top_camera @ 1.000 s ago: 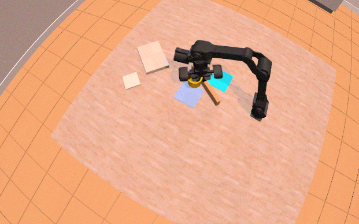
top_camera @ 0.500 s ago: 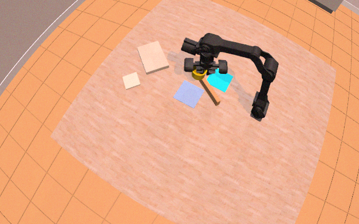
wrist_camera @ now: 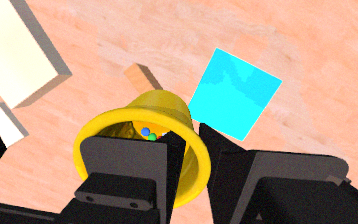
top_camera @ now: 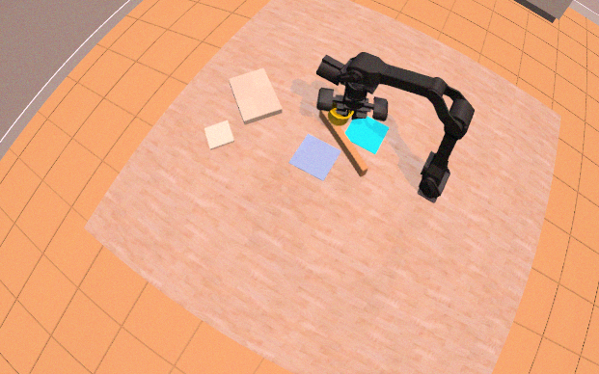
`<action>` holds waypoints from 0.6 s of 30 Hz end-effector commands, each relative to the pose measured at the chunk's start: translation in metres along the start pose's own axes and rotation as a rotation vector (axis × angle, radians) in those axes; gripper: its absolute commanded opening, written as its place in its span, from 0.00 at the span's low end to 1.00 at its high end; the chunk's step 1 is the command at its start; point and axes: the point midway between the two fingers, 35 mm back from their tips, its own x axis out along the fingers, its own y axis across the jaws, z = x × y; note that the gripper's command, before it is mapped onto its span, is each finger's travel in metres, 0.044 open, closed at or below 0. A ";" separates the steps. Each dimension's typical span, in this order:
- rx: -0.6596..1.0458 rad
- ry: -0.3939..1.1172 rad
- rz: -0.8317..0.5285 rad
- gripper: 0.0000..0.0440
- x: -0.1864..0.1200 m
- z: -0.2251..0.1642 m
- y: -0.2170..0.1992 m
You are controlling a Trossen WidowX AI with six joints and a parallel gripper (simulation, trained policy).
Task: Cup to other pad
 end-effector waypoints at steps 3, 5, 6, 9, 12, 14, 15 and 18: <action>0.021 -0.009 0.023 0.01 0.002 0.006 -0.007; 0.031 -0.012 0.027 0.00 0.004 0.008 -0.011; 0.036 -0.013 0.029 0.00 0.005 0.010 -0.012; 0.050 -0.017 0.034 0.00 0.010 0.012 -0.017; 0.063 -0.021 0.038 0.00 0.014 0.015 -0.022; 0.071 -0.023 0.040 0.00 0.017 0.016 -0.026; 0.075 -0.024 0.041 0.00 0.019 0.016 -0.027; 0.086 -0.026 0.044 0.00 0.025 0.017 -0.033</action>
